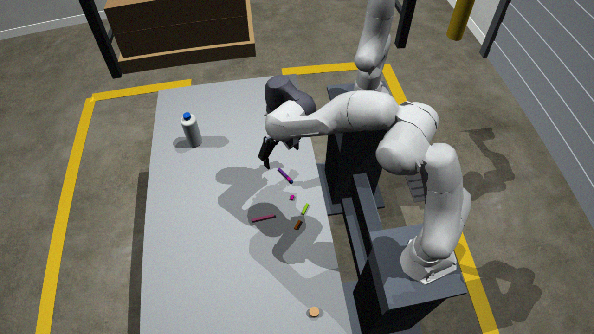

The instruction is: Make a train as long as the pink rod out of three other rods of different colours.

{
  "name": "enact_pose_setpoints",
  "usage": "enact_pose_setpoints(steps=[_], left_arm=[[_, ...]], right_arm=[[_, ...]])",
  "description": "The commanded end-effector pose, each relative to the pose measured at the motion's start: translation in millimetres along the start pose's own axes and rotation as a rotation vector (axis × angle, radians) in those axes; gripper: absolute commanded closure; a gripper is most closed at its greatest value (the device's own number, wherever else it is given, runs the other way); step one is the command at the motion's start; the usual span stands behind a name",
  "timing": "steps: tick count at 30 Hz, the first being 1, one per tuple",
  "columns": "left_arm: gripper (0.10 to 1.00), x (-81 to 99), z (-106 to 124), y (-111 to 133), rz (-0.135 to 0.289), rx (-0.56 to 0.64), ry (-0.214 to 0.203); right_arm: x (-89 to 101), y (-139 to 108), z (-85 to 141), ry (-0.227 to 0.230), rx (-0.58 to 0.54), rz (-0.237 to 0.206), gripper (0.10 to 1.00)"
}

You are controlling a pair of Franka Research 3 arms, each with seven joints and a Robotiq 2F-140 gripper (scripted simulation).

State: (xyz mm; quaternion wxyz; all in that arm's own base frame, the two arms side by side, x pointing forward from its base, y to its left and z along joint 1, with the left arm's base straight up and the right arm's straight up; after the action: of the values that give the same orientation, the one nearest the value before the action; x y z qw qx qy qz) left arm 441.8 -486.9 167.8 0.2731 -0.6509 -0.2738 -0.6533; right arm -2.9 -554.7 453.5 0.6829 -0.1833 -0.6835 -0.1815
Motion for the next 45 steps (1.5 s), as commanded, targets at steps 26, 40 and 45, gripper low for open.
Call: enact_pose_setpoints(steps=[26,40,45], left_arm=[[0.098,71.6,0,0,0.002,-0.002,-0.003],[0.098,72.2,0,0,0.002,-0.002,-0.003],[0.098,72.2,0,0,0.002,-0.002,-0.003]], right_arm=[[-0.5,0,0,0.001,-0.006,-0.002,0.098],[-0.5,0,0,0.001,-0.006,-0.002,0.098],[-0.5,0,0,0.001,-0.006,-0.002,0.098]])
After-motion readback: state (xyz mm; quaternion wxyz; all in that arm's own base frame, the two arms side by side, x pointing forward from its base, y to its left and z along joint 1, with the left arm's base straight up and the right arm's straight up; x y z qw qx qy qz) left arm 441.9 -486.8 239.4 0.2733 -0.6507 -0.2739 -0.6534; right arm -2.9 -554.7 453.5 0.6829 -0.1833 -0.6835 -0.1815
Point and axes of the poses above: on each arm, the point where the finger pads meet when closed, its own x axis back along the fingers, its own z axis across the jaws, y = z × x, the point moved 4 cm from there along x, back along the fingers, and after that the axes turned 15 degrees about x, right-handed, at the moved point
